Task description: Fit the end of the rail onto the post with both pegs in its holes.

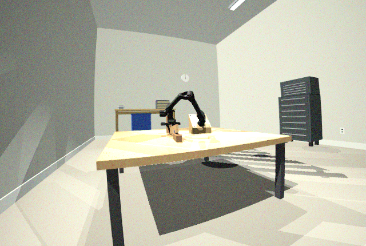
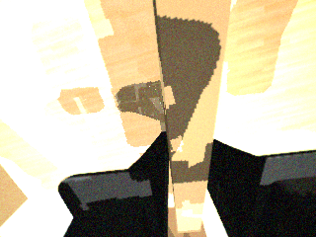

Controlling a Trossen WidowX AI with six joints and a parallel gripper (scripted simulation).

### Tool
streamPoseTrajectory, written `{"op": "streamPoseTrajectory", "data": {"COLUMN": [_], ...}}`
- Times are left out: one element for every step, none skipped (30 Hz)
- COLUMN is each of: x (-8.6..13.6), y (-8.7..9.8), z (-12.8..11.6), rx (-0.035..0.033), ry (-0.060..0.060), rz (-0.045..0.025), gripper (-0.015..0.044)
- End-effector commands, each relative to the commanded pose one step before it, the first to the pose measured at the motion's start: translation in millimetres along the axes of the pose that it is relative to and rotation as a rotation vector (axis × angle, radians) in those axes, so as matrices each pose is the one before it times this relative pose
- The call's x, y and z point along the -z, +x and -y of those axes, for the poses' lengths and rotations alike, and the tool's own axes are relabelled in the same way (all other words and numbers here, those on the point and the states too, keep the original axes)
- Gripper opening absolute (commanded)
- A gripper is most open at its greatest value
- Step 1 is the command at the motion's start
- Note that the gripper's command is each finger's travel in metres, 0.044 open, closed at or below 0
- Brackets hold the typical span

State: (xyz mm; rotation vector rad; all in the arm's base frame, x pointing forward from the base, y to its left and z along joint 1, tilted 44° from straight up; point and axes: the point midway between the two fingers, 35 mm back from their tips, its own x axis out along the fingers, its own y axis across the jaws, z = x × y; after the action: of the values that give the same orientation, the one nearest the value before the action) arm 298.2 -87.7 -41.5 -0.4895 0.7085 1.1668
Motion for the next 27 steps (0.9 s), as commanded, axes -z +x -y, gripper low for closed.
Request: {"op": "streamPoseTrajectory", "data": {"x": [-0.68, 0.0, 0.0, 0.0, 0.0, 0.0, 0.0, 0.0, 0.0, 0.0, 0.0, 0.0, 0.0, 0.0, 0.44, 0.3, 0.1, 0.06, 0.0, 0.0, 0.0, 0.0, 0.0, 0.0, 0.0, 0.0, 0.0], "y": [0.95, 0.0, 0.0, 0.0, 0.0, 0.0, 0.0, 0.0, 0.0, 0.0, 0.0, 0.0, 0.0, 0.0, -0.69, -0.8, -0.59, -0.81, -0.5, -0.5, -0.5, -0.5, -0.5, -0.5, -0.5, -0.5, -0.5], "z": [-0.13, 0.0, 0.0, 0.0, 0.0, 0.0, 0.0, 0.0, 0.0, 0.0, 0.0, 0.0, 0.0, 0.0, -0.02, -0.01, -0.01, -0.01, 0.0, 0.01, 0.03, 0.06, 0.11, 0.13, 0.15, 0.15, 0.15], "rx": [0.00089, 0.0, 0.0, 0.0, 0.0, 0.0, 0.0, 0.0, 0.0, 0.0, 0.0, 0.0, 0.0, 0.0, 0.0, 0.0, 0.0, 0.0, 0.0, 0.0, 0.0, 0.0, 0.0, 0.0, 0.0, 0.00001, 0.00001], "ry": [0.003, 0.0, 0.0, 0.0, 0.0, 0.0, 0.0, 0.0, 0.0, 0.0, 0.0, 0.0, 0.0, 0.0, 0.0, 0.0, 0.0, 0.0, 0.0, 0.0, 0.0, 0.0, 0.0, 0.0, 0.0, 0.0, 0.0], "rz": [0.00489, 0.0, 0.0, 0.0, 0.0, 0.0, 0.0, 0.0, 0.0, 0.0, 0.0, 0.0, 0.0, 0.0, -0.00004, -0.00005, -0.00003, -0.00003, -0.00002, -0.00002, -0.00002, -0.00002, -0.00002, -0.00002, -0.00002, -0.00002, -0.00002], "gripper": [0.0032, 0.0026, 0.0, 0.0, 0.0, 0.0, 0.0, 0.0, 0.0, 0.0, 0.0, 0.0, 0.0, 0.0, 0.0, 0.0, 0.0, 0.0, 0.0, 0.0, 0.0, 0.0, 0.0, 0.0, 0.0, 0.0, 0.0]}}
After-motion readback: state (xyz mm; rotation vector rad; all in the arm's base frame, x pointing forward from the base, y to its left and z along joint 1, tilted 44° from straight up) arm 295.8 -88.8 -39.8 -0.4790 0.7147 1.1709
